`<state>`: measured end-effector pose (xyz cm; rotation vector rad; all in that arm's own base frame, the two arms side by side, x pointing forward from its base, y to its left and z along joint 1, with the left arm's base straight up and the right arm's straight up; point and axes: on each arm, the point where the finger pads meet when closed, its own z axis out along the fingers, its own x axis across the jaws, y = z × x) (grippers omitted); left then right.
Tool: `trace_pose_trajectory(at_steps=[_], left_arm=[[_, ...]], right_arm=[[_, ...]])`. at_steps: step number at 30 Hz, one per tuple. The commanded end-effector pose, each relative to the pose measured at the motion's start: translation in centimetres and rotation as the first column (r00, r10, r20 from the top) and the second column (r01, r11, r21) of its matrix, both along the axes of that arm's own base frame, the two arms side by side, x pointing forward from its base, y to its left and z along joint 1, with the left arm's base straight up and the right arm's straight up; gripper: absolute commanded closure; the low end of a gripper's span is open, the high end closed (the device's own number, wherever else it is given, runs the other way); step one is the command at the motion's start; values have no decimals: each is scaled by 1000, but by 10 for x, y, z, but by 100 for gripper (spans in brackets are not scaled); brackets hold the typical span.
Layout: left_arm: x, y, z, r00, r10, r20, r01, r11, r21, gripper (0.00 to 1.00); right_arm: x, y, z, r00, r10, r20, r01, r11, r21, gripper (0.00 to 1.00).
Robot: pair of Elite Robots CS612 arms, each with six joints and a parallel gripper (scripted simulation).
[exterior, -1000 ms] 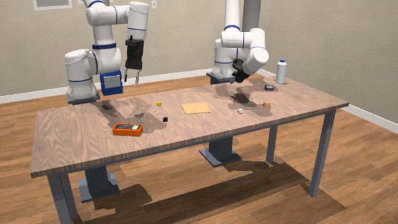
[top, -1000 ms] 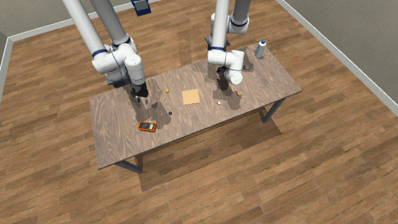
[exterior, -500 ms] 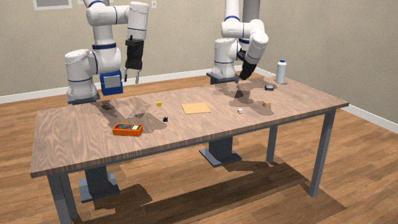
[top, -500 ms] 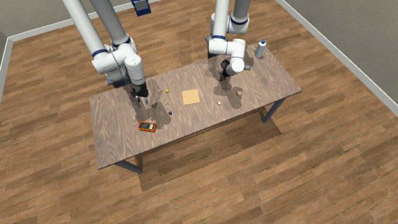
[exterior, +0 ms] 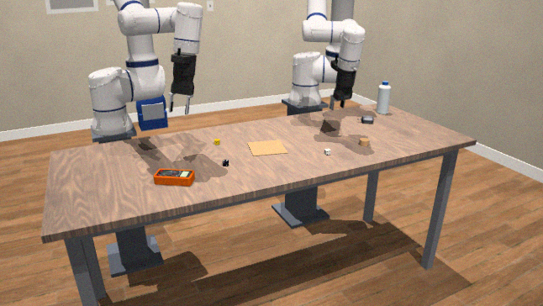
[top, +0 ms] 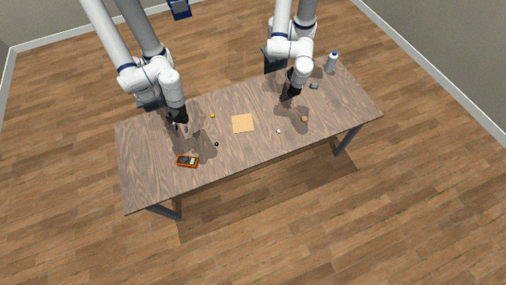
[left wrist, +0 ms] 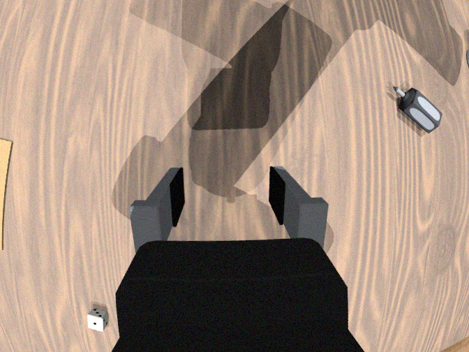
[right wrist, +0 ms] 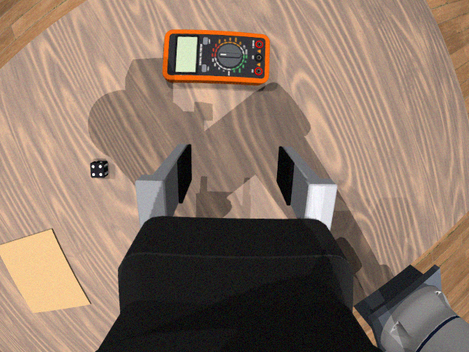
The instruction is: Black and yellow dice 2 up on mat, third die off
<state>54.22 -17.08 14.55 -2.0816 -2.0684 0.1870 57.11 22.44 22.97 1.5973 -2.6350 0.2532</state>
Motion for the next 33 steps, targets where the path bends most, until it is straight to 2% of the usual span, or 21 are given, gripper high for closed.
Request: trace_pose_trajectory(at_steps=[1,10,20,33], left_arm=[[16,4,10,991,-102,90,107,993,-42,0],[34,9,26,957,-212,195,227,972,-54,0],[40,11,31,943,-244,227,262,964,-53,0],[41,12,31,942,-244,230,262,964,-53,0]], right_arm=[[1,0,1,1000,0,2,0,1000,0,0],[1,0,1,1000,0,2,0,1000,0,0],[1,0,1,1000,0,2,0,1000,0,0],[1,0,1,1000,0,2,0,1000,0,0]])
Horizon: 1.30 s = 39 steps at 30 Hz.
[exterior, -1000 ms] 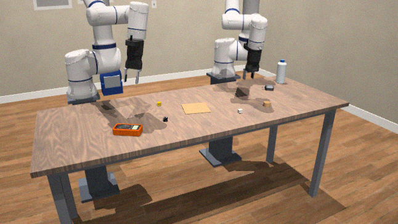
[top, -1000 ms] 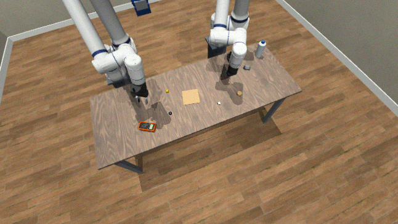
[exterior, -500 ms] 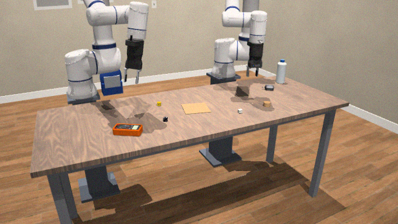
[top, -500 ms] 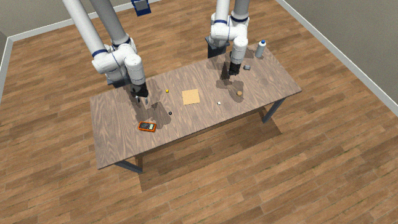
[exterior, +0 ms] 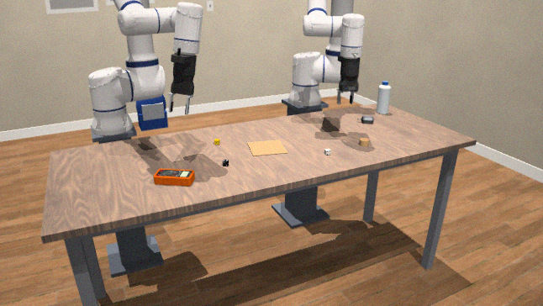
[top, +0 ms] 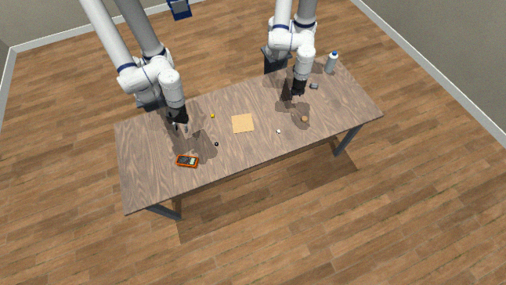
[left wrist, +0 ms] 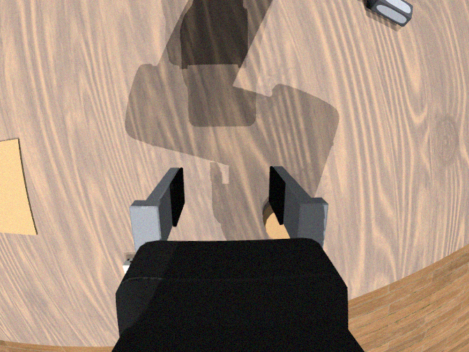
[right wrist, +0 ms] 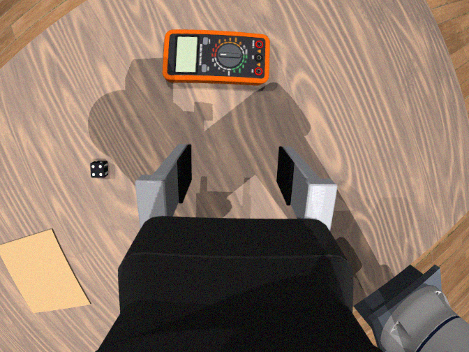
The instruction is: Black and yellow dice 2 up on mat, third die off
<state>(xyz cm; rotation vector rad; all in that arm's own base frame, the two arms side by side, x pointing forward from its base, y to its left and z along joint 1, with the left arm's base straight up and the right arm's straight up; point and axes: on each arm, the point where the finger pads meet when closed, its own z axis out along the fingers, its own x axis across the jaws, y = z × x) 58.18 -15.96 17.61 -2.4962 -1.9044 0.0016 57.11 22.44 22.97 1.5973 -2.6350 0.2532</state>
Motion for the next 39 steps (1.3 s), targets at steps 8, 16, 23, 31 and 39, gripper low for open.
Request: trace_pose_trajectory(at_steps=[8,16,23,31,39], left_arm=[[5,15,1,1000,26,2,-26,1000,-1,0],[11,42,1,997,71,2,-71,997,-1,0],[19,95,1,987,159,2,-159,987,-1,0],[22,159,1,965,263,2,-263,965,-1,0],[12,267,1,902,432,2,-432,902,-1,0]], right_arm=[[1,0,1,1000,0,2,0,1000,0,0],[1,0,1,1000,0,2,0,1000,0,0],[1,0,1,1000,0,2,0,1000,0,0],[1,0,1,1000,0,2,0,1000,0,0],[1,0,1,1000,0,2,0,1000,0,0]])
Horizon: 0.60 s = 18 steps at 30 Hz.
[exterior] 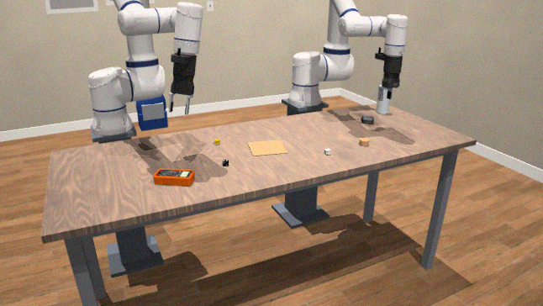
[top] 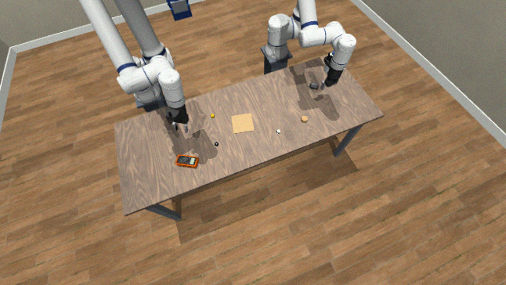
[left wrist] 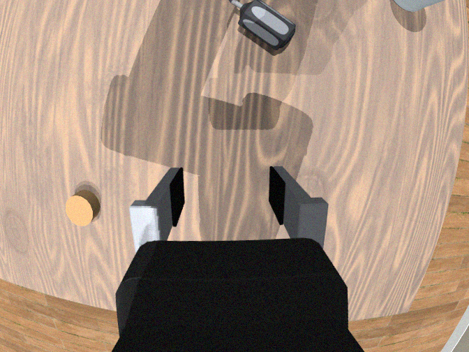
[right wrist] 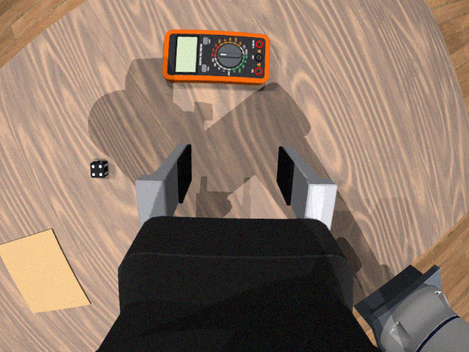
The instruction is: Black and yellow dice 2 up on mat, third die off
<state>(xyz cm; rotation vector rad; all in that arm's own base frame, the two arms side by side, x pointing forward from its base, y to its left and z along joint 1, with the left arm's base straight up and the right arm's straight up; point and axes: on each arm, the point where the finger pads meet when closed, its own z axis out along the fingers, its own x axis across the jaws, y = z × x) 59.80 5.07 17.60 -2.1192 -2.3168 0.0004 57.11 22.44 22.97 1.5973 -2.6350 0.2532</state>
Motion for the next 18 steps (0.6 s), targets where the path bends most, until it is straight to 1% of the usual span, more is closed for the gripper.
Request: trace_pose_trajectory(at_steps=[1,6,8,9,12,16,17,18], left_arm=[[-6,70,1,993,115,1,-115,993,-1,0],[-25,133,1,969,247,1,-247,969,-1,0],[-25,133,1,969,247,1,-247,969,-1,0],[-34,165,1,962,274,1,-274,962,-1,0],[-50,199,1,935,355,1,-355,935,-1,0],[-76,245,1,887,462,1,-462,887,-1,0],[-81,256,1,887,462,1,-462,887,-1,0],[-89,267,1,873,488,1,-488,873,-1,0]], right_arm=[[1,0,1,1000,0,2,0,1000,0,0],[1,0,1,1000,0,2,0,1000,0,0],[1,0,1,1000,0,2,0,1000,0,0],[1,0,1,1000,0,2,0,1000,0,0],[1,0,1,1000,0,2,0,1000,0,0],[1,0,1,1000,0,2,0,1000,0,0],[1,0,1,1000,0,2,0,1000,0,0],[1,0,1,1000,0,2,0,1000,0,0]])
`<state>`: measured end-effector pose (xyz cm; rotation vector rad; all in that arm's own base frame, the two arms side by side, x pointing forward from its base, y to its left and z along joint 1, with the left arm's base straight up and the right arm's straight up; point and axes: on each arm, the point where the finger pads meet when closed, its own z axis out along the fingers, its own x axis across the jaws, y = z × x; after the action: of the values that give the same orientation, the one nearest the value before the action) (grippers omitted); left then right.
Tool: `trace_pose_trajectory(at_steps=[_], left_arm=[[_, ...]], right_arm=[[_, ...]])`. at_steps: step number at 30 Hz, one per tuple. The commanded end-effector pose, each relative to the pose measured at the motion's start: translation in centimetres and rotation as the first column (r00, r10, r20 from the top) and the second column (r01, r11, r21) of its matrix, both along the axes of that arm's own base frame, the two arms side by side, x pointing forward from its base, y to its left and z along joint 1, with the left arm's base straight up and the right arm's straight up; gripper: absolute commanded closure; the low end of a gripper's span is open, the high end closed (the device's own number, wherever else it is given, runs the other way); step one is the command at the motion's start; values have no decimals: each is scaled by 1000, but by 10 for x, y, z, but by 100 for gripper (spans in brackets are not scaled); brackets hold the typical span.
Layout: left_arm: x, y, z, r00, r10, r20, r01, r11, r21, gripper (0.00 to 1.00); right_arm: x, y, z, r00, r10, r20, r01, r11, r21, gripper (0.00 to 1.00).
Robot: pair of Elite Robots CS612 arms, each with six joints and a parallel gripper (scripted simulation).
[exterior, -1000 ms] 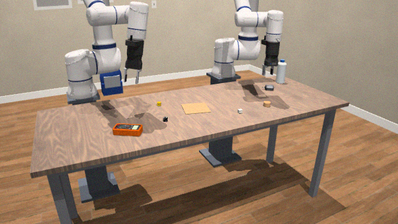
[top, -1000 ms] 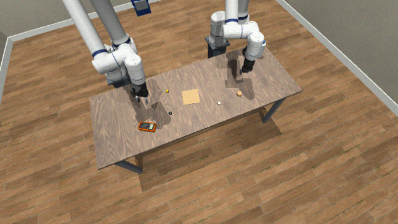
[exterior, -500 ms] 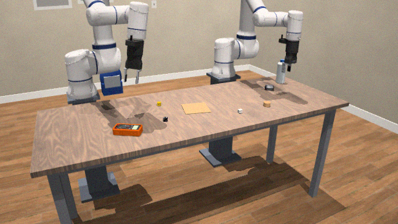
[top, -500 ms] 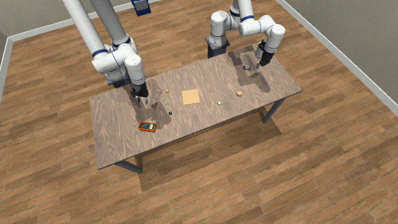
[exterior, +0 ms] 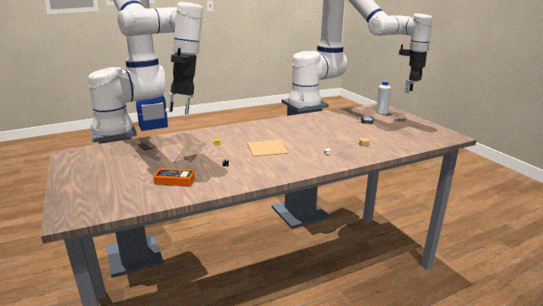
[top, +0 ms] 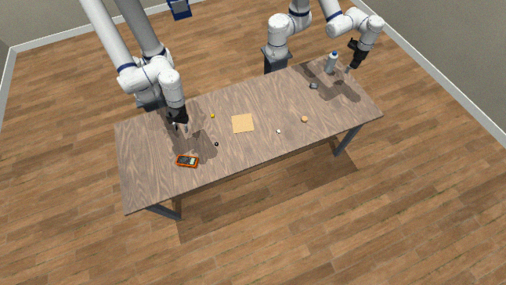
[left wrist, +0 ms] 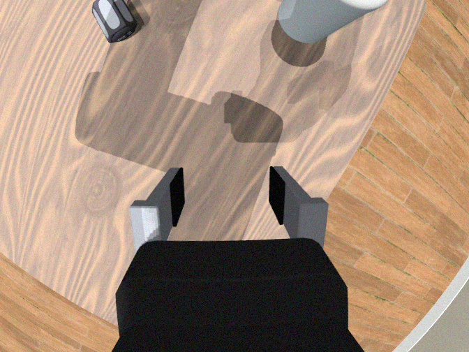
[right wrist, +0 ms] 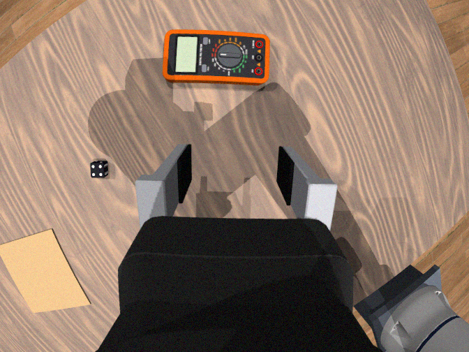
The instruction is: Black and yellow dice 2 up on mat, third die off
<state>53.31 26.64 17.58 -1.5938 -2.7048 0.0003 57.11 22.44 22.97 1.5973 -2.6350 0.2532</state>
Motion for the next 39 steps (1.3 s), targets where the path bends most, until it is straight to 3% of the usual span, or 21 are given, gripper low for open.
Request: trace_pose_trajectory(at_steps=[1,5,7,8,22,24,25,39], left_arm=[[-31,63,1,992,123,2,-123,992,-1,0],[-62,105,1,978,210,2,-210,978,-1,0],[-62,105,1,978,210,2,-210,978,-1,0],[-83,134,1,971,239,2,-239,971,-1,0],[-222,248,1,852,524,2,-524,852,-1,0],[-222,248,1,852,524,2,-524,852,-1,0],[-250,267,1,838,545,2,-545,838,-1,0],[-418,327,1,642,766,2,-766,642,-1,0]], right_arm=[[1,0,1,1000,0,2,0,1000,0,0],[1,0,1,1000,0,2,0,1000,0,0],[1,0,1,1000,0,2,0,1000,0,0],[1,0,1,1000,0,2,0,1000,0,0],[1,0,1,1000,0,2,0,1000,0,0],[1,0,1,1000,0,2,0,1000,0,0],[1,0,1,1000,0,2,0,1000,0,0],[1,0,1,1000,0,2,0,1000,0,0]])
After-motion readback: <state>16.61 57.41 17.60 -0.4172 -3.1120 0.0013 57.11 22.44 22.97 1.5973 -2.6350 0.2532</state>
